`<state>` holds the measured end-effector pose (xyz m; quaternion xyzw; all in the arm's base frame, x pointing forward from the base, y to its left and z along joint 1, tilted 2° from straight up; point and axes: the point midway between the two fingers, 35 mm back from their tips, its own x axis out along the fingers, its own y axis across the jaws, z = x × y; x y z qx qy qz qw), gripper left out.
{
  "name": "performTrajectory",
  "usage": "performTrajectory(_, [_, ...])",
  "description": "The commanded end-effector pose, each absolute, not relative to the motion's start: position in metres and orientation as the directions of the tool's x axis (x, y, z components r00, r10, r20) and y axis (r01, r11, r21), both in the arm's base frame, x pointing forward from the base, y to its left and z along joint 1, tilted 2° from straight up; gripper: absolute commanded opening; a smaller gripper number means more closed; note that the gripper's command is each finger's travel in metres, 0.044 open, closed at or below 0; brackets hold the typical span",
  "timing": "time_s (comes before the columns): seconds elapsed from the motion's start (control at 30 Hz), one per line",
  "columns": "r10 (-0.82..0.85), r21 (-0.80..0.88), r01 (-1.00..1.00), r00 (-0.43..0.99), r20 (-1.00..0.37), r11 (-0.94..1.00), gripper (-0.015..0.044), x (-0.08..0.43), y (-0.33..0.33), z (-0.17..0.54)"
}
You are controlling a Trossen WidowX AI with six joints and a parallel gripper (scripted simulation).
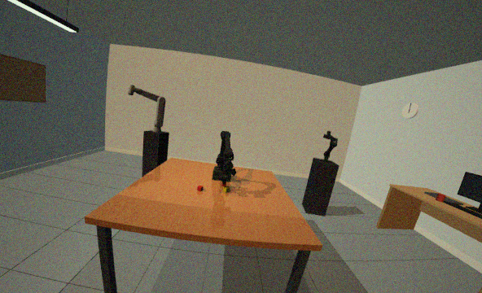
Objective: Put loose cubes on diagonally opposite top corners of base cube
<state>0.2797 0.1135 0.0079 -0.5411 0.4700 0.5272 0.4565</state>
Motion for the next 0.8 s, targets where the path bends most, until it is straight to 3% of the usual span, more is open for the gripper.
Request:
performTrajectory(0.0, [-0.025, 0.003, -0.989, 0.0, -1.0, -0.146, 0.0105, 0.279, 0.1134, 0.001])
performTrajectory(0.77, [-0.025, 0.003, -0.989, 0.0, -1.0, -0.145, 0.0105, 0.2789, 0.1134, -0.0005])
